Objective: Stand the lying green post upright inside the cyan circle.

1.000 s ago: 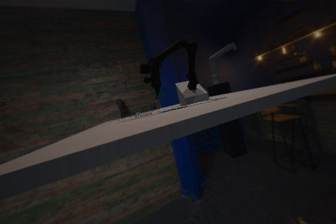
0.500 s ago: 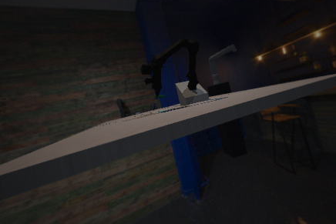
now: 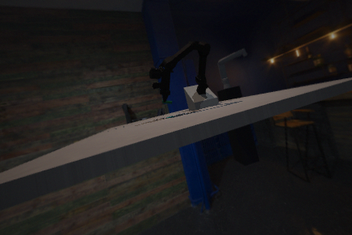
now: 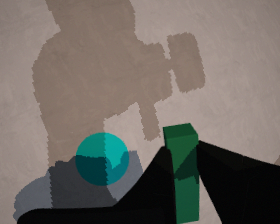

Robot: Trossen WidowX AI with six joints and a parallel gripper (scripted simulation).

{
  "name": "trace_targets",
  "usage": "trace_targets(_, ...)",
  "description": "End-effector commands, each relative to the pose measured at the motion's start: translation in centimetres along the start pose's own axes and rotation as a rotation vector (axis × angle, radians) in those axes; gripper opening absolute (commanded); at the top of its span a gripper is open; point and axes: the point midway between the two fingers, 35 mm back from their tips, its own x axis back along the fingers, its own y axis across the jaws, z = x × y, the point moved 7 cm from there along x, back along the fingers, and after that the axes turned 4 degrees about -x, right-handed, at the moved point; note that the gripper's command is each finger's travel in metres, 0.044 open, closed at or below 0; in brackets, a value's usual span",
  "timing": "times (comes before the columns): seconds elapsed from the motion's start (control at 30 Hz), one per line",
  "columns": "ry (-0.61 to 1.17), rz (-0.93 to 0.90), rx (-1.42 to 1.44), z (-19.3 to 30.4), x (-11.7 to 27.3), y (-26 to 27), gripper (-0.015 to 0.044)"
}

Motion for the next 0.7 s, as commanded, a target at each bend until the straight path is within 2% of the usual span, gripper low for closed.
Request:
trace_targets(0.0, -0.021, 0.014, -0.005, 0.17, -0.13, 0.02, 0.0023)
trace_targets(0.67, -0.129, 0.063, -0.003, 0.88, -0.72, 0.46, 0.0023)
